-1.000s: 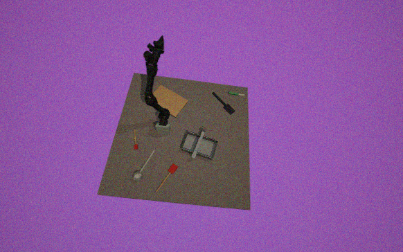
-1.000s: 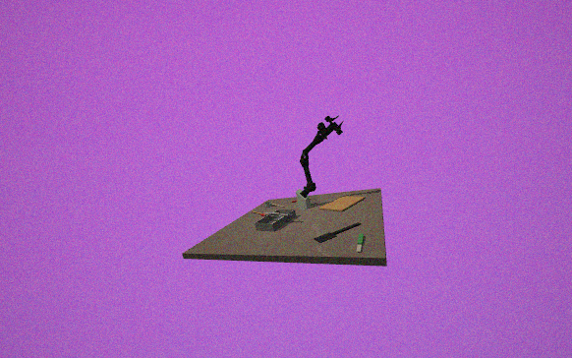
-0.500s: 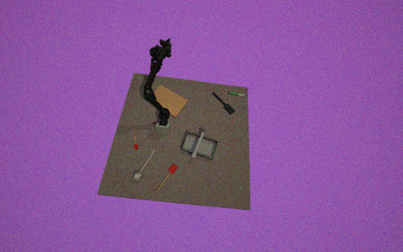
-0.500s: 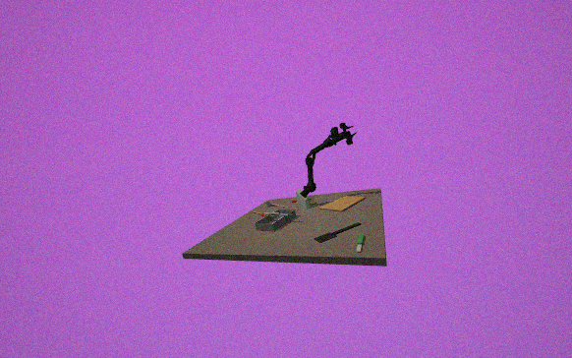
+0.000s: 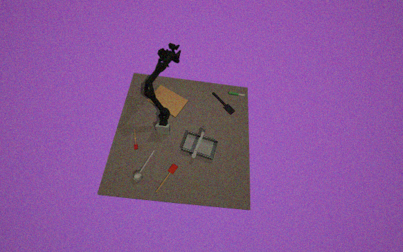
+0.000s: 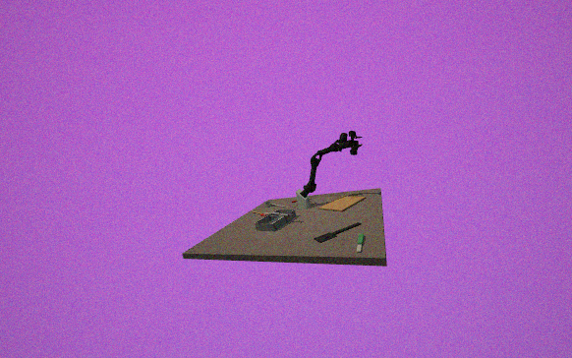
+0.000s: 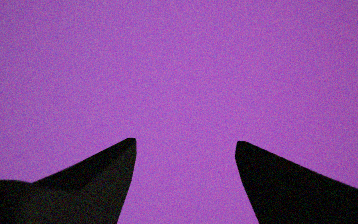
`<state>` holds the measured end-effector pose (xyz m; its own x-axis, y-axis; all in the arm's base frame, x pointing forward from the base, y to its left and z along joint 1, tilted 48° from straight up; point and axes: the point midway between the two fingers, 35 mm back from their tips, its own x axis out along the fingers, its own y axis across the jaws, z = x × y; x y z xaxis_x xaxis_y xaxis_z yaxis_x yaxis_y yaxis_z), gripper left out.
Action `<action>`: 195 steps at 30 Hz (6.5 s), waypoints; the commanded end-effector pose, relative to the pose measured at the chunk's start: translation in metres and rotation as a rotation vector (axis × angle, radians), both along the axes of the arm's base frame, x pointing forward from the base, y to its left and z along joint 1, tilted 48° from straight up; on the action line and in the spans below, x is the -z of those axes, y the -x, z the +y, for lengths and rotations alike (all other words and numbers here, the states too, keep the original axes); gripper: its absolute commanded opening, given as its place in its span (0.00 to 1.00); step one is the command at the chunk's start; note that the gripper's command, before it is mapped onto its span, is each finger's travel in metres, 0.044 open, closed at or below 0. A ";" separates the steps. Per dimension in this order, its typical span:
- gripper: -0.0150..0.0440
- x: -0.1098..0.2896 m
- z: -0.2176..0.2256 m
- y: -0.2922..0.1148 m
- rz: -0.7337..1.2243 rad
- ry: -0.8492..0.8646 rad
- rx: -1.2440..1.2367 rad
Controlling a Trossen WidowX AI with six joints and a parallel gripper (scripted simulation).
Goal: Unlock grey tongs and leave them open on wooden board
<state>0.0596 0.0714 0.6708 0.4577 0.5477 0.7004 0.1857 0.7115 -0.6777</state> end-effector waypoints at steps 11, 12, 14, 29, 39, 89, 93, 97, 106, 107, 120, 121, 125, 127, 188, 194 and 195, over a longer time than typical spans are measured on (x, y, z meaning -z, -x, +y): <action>0.69 0.096 0.094 -0.146 0.216 0.360 0.180; 0.69 0.100 0.095 -0.152 0.225 0.369 0.185; 0.69 0.114 0.099 -0.170 0.254 0.404 0.201; 0.69 0.266 0.088 -0.307 0.577 0.658 0.274; 0.69 0.396 0.039 -0.366 0.837 0.777 0.245; 0.69 0.724 -0.111 -0.278 1.511 0.490 -0.121; 0.69 0.728 -0.107 -0.281 1.511 0.491 -0.120; 0.69 0.732 -0.103 -0.285 1.512 0.492 -0.120; 0.69 0.741 -0.093 -0.292 1.512 0.492 -0.120; 0.69 0.742 -0.092 -0.293 1.512 0.492 -0.120; 0.69 0.754 -0.077 -0.303 1.510 0.489 -0.121; 0.69 0.754 -0.076 -0.303 1.510 0.489 -0.122; 0.69 0.758 -0.071 -0.306 1.508 0.487 -0.122; 0.69 0.760 -0.068 -0.307 1.508 0.486 -0.123; 0.00 0.709 -0.123 -0.311 1.507 0.487 -0.121; 0.00 0.710 -0.123 -0.312 1.518 0.489 -0.127; 0.00 0.711 -0.123 -0.312 1.525 0.490 -0.131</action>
<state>0.3672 -0.0480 -0.0421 0.4641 0.6639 -0.5864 -0.8857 0.3404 -0.3156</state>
